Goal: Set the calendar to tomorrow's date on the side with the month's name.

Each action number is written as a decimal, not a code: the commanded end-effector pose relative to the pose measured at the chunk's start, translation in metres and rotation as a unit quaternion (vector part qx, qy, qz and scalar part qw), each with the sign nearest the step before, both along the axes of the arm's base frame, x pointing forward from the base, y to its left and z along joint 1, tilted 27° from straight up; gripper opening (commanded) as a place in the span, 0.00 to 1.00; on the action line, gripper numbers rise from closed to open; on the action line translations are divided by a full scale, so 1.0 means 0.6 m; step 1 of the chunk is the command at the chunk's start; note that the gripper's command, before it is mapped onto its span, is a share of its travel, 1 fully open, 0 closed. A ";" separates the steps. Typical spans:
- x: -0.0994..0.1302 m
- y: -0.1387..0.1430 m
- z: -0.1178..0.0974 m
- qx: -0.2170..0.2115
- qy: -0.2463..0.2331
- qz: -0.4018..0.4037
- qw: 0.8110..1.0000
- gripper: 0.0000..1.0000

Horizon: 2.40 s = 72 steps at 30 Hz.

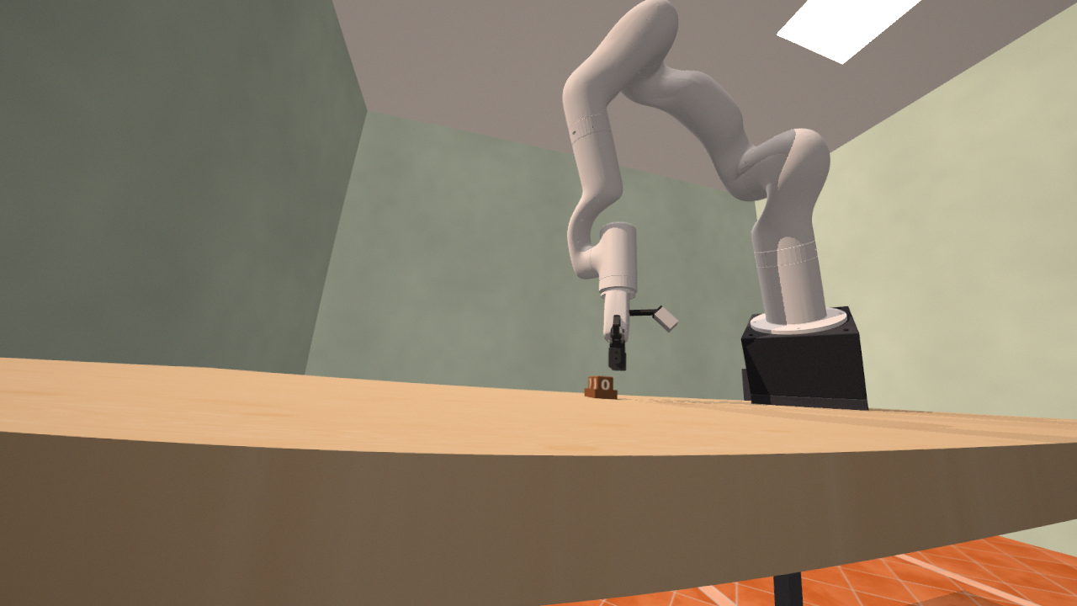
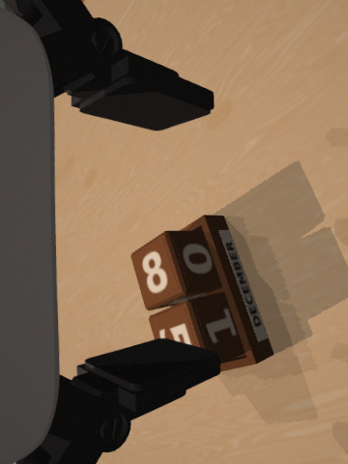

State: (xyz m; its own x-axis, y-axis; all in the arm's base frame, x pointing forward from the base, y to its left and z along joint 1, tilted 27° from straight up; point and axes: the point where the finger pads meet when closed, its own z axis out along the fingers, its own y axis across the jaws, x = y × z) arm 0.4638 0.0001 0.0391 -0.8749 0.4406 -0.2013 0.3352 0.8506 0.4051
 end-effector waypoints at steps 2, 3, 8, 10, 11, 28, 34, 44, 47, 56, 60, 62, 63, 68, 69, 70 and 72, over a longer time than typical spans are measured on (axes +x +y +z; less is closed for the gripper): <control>0.002 -0.001 0.001 0.000 0.000 0.000 1.000 1.00; 0.005 -0.002 0.003 0.000 0.000 0.000 1.000 1.00; 0.018 -0.008 0.010 0.000 0.000 0.000 1.000 1.00; 0.027 -0.012 0.014 0.000 0.000 0.000 1.000 1.00; 0.029 -0.013 0.015 0.000 0.000 0.000 1.000 1.00; 0.060 -0.027 0.031 0.000 0.000 0.000 1.000 1.00; 0.060 -0.027 0.031 0.000 0.000 0.000 1.000 1.00; 0.060 -0.027 0.031 0.000 0.000 0.000 1.000 1.00; 0.060 -0.027 0.031 0.000 0.000 0.000 1.000 1.00; 0.060 -0.027 0.031 0.000 0.000 0.000 1.000 1.00; 0.060 -0.027 0.031 0.000 0.000 0.000 1.000 1.00; 0.060 -0.027 0.031 0.000 0.000 0.000 1.000 1.00; 0.060 -0.027 0.031 0.000 0.000 0.000 1.000 1.00; 0.060 -0.027 0.031 0.000 0.000 0.000 1.000 1.00; 0.060 -0.027 0.031 0.000 0.000 0.000 1.000 1.00; 0.060 -0.027 0.031 0.000 0.000 0.000 1.000 1.00; 0.060 -0.027 0.031 0.000 0.000 0.000 1.000 1.00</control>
State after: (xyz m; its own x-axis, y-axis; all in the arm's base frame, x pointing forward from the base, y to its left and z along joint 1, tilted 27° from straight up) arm 0.4993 -0.0156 0.0572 -0.8749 0.4406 -0.2011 0.3352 0.8506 0.4051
